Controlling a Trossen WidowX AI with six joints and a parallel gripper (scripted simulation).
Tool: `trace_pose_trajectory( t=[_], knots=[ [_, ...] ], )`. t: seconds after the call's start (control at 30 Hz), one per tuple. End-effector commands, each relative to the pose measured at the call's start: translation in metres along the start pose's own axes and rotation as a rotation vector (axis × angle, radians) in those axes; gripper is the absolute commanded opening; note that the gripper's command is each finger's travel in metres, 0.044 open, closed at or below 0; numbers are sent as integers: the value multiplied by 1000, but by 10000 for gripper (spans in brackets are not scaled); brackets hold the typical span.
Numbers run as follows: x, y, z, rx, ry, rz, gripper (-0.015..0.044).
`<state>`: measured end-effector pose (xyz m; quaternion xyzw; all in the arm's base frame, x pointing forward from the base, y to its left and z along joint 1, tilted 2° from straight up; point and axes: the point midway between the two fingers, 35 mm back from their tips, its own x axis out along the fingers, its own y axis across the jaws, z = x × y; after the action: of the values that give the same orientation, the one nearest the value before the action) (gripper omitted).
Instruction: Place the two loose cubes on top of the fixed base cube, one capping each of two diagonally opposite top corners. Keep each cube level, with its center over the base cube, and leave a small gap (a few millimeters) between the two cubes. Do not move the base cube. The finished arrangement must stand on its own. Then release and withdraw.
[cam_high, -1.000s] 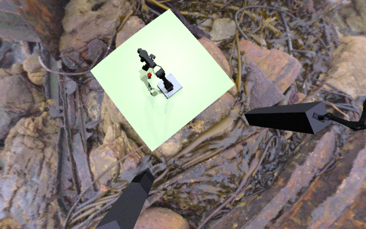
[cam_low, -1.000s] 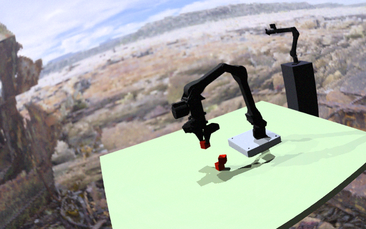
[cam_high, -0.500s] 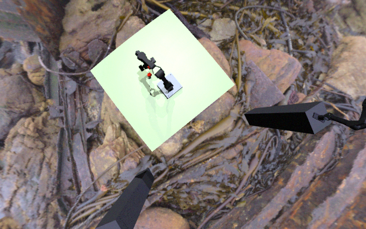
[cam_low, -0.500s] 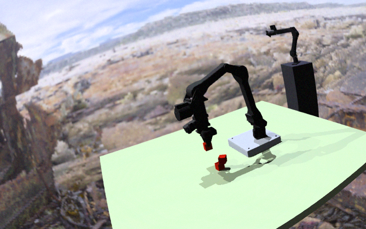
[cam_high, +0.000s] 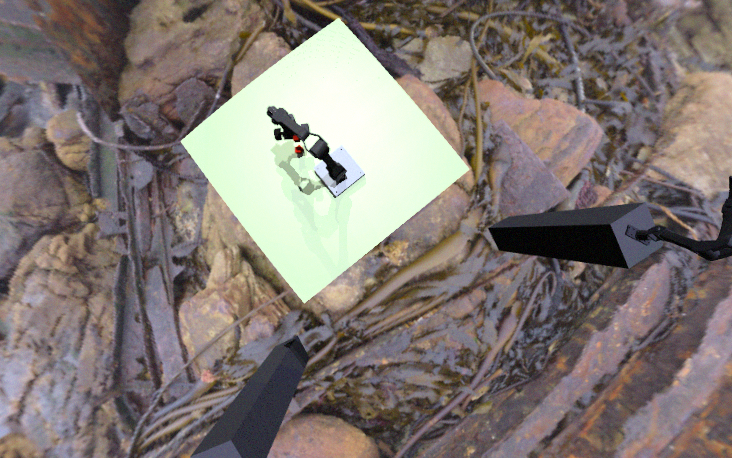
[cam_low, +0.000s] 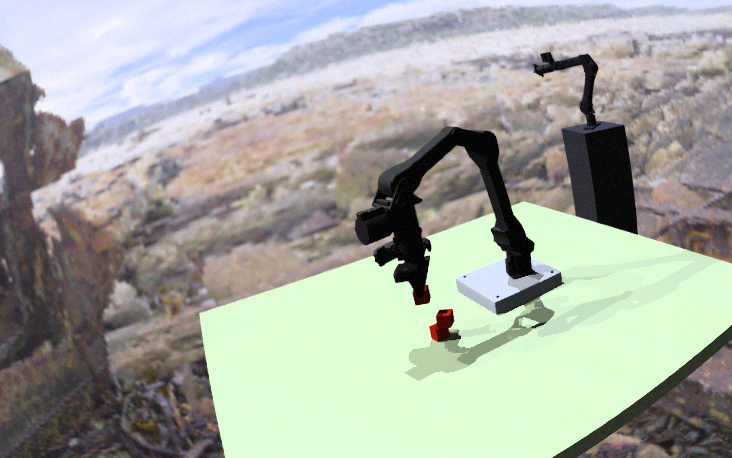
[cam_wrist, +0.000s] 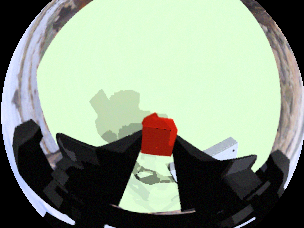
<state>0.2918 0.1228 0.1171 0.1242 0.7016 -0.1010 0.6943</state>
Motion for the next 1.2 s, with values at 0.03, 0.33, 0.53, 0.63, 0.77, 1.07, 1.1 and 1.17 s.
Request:
trace_pose_trajectory(
  t=[0.03,0.33,0.53,0.63,0.77,1.07,1.1,1.17],
  knots=[
    [0,6,-6,142,-2,6,105],
    [5,8,-8,183,-4,4,105],
    [23,7,-8,173,-13,-2,105],
    [30,7,-9,169,-17,-4,105],
    [31,7,-9,168,-17,-4,105],
    [34,7,-8,170,-15,-3,105],
    [37,7,-8,172,-14,-2,105],
    [42,7,-8,175,-11,0,105]
  ],
)
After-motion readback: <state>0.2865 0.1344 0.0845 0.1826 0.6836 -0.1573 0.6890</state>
